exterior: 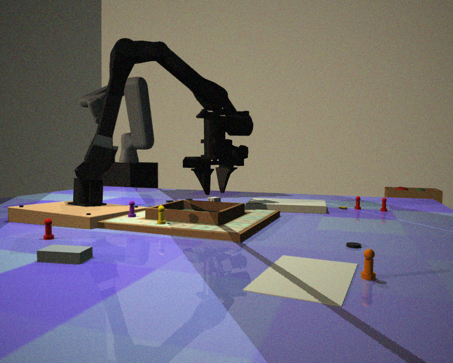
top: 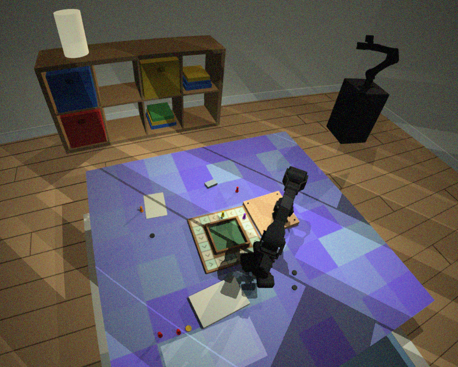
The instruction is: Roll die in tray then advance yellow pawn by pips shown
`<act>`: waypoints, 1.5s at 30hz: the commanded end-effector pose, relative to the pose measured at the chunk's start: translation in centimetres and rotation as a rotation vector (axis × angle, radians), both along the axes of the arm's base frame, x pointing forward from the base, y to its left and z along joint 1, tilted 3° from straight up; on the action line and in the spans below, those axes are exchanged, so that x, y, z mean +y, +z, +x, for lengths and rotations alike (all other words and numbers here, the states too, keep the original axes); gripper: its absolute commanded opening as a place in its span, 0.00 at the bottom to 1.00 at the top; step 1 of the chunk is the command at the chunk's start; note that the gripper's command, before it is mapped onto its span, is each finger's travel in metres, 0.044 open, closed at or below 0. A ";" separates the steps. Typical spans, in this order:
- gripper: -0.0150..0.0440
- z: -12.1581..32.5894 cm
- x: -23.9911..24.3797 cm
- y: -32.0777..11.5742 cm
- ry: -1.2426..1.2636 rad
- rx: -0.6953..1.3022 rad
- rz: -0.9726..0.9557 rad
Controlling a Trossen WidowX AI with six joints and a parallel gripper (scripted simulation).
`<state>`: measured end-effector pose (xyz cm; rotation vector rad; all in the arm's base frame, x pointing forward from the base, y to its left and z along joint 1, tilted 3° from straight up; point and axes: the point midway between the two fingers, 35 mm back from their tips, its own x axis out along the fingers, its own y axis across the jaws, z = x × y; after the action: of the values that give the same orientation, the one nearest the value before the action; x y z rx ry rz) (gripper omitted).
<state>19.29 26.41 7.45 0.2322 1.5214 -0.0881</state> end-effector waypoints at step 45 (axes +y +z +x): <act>0.25 -0.8 -1.7 8.6 0.007 0.006 -0.014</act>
<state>18.85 25.32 13.96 0.2192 1.5287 -0.0973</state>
